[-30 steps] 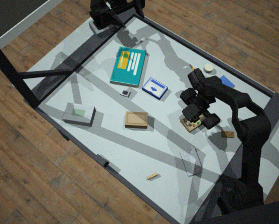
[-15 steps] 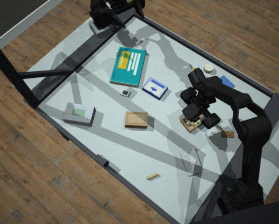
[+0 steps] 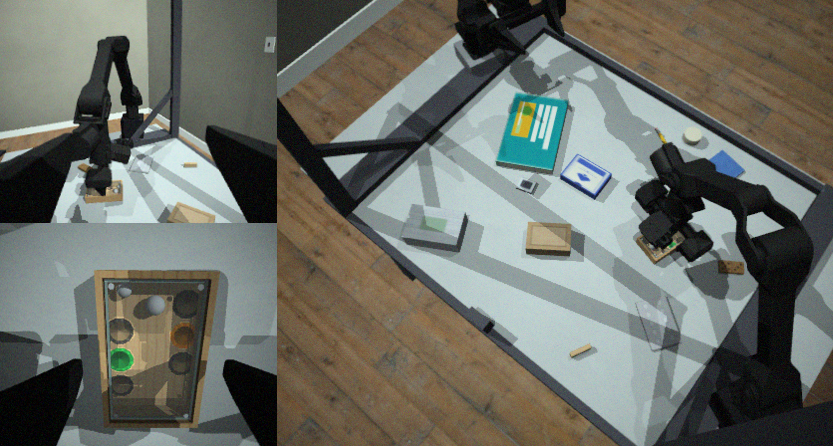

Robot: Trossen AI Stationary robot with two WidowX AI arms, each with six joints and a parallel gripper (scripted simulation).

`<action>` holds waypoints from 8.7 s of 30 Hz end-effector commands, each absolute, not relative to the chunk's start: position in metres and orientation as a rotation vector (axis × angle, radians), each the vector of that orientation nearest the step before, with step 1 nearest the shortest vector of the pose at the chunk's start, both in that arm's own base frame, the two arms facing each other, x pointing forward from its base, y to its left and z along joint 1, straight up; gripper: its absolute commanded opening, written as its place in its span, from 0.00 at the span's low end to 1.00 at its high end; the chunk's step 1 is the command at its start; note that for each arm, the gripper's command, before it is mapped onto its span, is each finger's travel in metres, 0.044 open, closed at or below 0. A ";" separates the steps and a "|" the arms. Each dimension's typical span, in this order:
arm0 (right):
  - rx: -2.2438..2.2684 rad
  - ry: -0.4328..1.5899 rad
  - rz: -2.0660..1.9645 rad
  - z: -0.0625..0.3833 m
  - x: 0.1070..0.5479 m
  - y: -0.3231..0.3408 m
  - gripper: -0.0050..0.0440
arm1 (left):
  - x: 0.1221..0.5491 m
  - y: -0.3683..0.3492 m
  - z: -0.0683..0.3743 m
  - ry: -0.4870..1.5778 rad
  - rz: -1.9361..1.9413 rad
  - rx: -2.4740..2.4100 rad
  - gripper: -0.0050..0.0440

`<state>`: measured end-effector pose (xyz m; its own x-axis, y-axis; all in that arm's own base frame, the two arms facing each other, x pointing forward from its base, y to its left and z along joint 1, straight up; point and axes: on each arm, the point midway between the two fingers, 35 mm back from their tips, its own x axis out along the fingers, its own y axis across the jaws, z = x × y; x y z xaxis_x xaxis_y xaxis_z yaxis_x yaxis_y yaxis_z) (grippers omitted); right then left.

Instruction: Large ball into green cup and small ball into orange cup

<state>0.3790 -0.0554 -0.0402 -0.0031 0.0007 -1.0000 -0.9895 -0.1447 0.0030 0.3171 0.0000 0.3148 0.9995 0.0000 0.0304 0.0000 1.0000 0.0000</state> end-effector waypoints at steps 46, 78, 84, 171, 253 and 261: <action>-1.342 1.113 1.278 -0.045 0.390 -0.056 0.09 | 0.316 0.000 0.323 -0.050 0.000 0.000 0.92; -1.341 1.110 1.277 0.003 0.389 -0.056 0.00 | 0.316 0.000 0.323 -0.050 0.000 0.000 0.92; -1.344 1.104 1.271 0.012 0.390 -0.056 0.00 | 0.316 0.000 0.323 -0.050 0.000 0.000 0.92; -1.425 1.086 1.184 0.007 0.381 -0.054 0.00 | 0.316 0.000 0.323 -0.050 0.000 0.000 0.92; -1.440 0.965 1.106 0.012 0.373 -0.055 0.00 | 0.316 0.000 0.323 -0.050 0.000 0.000 0.92; -1.538 1.025 1.026 0.010 0.371 -0.050 0.00 | 0.316 0.000 0.323 -0.050 0.000 0.000 0.92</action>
<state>0.3692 -0.0518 0.0014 0.2430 -0.0761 -0.9670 -0.9609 -0.1555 -0.2292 0.3171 0.0000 0.3148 0.9995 0.0000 0.0304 0.0000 1.0000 0.0000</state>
